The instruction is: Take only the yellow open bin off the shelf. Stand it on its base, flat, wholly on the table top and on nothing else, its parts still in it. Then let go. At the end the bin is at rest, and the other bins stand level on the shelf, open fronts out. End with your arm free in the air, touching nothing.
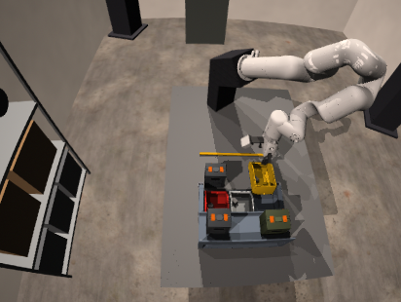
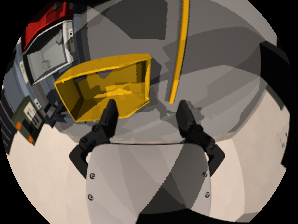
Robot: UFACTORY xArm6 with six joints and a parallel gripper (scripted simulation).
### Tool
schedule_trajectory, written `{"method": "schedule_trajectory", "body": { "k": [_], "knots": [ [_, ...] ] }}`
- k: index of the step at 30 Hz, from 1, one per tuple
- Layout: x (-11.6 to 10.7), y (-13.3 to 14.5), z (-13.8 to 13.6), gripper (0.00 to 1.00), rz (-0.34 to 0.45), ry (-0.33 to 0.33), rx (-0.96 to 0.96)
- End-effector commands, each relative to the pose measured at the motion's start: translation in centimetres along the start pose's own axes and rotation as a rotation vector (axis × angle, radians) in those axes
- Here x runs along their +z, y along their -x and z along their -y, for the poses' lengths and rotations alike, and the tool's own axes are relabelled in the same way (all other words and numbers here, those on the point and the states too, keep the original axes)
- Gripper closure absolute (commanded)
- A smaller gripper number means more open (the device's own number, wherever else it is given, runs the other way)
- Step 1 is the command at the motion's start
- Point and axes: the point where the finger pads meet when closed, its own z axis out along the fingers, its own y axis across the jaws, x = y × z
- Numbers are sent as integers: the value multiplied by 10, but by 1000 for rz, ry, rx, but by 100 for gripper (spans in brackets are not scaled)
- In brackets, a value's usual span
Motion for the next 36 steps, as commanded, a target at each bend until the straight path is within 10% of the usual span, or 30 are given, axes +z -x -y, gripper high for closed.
{"method": "schedule_trajectory", "body": {
  "k": [1, 4, 5, 36],
  "knots": [
    [0, 0, 0, 0, 0, -1, 0],
    [0, 0, 0, 0, 0, -1, 0],
    [0, 0, 0, 67, 0, -1, 0],
    [-13, 0, 38, 67, 0, -1, 0]
  ]
}}
